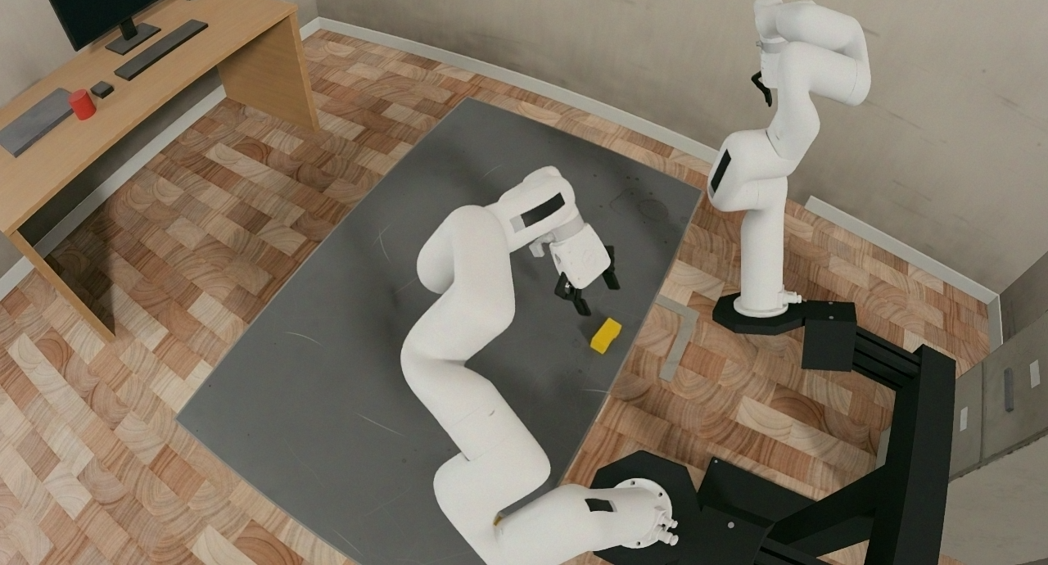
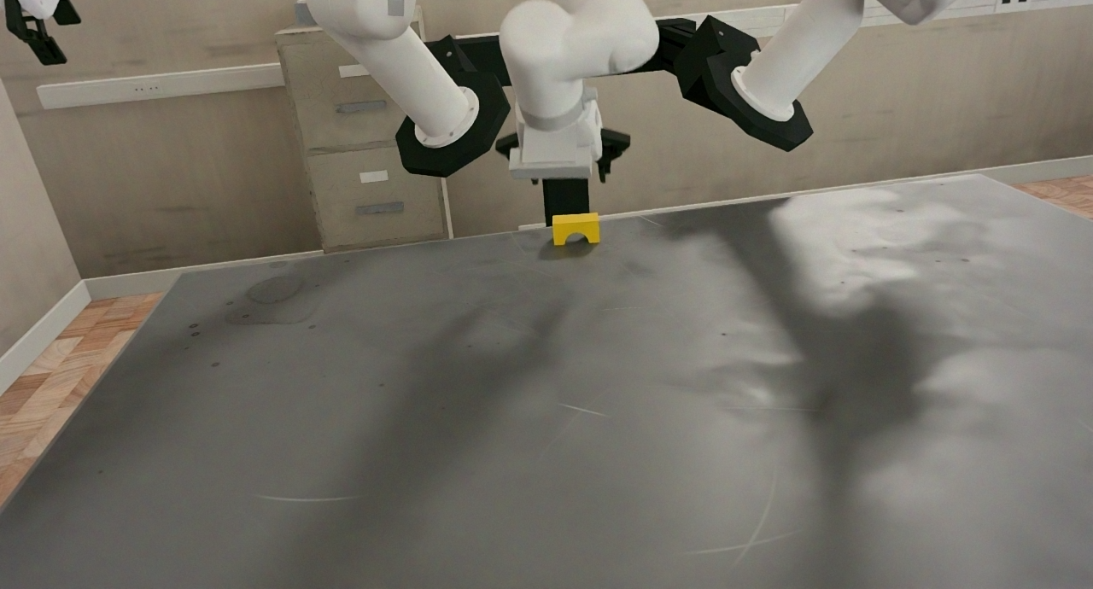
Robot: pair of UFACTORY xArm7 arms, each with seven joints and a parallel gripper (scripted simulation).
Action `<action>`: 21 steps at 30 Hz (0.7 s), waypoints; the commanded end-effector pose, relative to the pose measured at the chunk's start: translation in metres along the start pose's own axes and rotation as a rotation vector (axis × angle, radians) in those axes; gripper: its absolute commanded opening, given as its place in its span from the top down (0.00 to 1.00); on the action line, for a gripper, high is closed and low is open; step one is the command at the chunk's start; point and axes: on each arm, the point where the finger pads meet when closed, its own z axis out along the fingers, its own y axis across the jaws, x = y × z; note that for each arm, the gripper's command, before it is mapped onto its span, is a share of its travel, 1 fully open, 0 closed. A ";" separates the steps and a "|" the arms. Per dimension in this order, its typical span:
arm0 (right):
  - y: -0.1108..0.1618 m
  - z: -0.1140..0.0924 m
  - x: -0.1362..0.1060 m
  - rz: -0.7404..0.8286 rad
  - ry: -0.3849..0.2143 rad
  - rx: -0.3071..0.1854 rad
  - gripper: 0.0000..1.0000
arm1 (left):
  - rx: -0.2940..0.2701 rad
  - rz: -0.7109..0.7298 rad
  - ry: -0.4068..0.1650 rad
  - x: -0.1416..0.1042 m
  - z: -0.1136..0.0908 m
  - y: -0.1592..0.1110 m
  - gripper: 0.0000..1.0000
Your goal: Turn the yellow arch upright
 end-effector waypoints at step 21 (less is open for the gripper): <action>0.001 -0.002 0.001 0.002 0.004 0.001 0.00 | -0.007 0.005 0.005 -0.061 -0.067 0.002 0.00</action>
